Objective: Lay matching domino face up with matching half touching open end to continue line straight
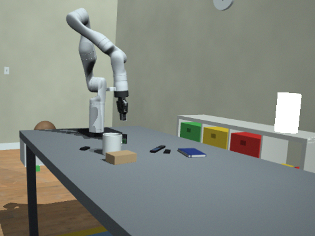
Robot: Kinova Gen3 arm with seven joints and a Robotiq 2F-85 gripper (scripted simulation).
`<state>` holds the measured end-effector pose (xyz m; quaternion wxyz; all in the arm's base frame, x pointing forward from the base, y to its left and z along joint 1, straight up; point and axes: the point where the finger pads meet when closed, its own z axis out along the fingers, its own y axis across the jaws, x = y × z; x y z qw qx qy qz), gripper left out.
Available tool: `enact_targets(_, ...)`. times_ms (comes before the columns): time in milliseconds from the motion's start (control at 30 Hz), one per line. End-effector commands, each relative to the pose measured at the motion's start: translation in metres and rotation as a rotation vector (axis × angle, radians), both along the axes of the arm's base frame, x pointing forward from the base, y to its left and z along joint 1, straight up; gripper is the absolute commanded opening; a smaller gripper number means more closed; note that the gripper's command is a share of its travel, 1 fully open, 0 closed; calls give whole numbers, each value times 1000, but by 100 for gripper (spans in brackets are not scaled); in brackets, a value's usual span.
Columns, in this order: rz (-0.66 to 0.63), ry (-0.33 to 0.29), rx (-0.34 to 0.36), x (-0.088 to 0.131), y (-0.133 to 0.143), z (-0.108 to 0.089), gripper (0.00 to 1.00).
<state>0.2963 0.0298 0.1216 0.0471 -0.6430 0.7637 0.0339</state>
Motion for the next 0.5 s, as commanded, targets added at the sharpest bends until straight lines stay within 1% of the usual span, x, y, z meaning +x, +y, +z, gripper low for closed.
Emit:
enact_targets(0, -8, -1, 20, 2, 2, 0, 47)
enact_targets(467, -11, 1, 28, 2, 2, 0, 47)
